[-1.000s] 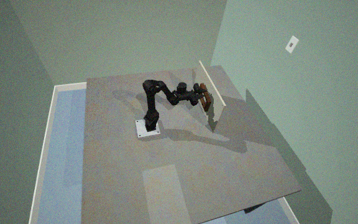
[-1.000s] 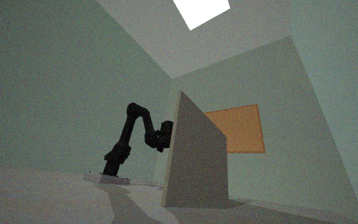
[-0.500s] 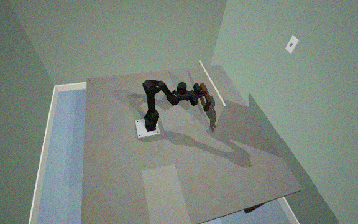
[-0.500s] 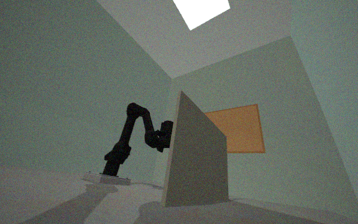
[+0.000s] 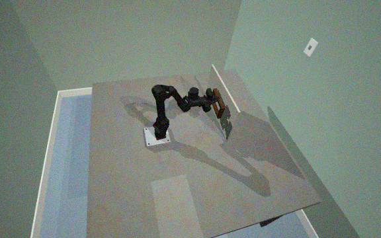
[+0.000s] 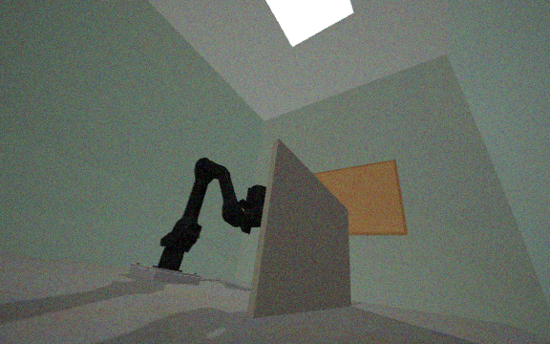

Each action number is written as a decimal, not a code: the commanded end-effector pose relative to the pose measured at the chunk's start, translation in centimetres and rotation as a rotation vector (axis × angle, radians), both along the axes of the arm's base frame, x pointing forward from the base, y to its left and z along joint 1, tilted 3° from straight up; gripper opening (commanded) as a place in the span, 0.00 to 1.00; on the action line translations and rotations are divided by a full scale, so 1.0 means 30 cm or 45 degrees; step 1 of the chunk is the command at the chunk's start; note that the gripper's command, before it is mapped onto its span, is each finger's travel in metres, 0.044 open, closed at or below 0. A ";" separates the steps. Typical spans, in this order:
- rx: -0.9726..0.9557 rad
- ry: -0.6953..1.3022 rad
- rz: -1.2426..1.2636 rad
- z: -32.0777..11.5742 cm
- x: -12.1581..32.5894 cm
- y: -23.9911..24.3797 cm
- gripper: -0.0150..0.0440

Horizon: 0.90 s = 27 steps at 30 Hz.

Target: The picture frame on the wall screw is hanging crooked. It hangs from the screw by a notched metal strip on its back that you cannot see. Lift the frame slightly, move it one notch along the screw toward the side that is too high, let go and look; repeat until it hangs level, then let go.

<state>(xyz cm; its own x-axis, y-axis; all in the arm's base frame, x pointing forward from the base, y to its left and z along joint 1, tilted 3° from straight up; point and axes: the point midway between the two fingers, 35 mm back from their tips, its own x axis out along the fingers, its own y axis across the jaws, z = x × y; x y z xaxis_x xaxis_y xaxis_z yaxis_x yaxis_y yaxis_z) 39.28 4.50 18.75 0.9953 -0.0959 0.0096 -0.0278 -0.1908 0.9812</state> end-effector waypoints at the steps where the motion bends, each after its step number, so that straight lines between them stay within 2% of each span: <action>1: -0.007 -0.001 0.002 0.005 0.000 0.000 0.25; 27: -0.007 -0.001 0.002 0.033 0.000 -0.006 0.25</action>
<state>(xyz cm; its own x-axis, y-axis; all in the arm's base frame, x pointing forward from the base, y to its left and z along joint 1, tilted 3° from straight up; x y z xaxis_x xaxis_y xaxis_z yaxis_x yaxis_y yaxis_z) 39.27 4.46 19.06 0.9960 -0.0891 -0.0061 -0.0106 -0.1863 0.9824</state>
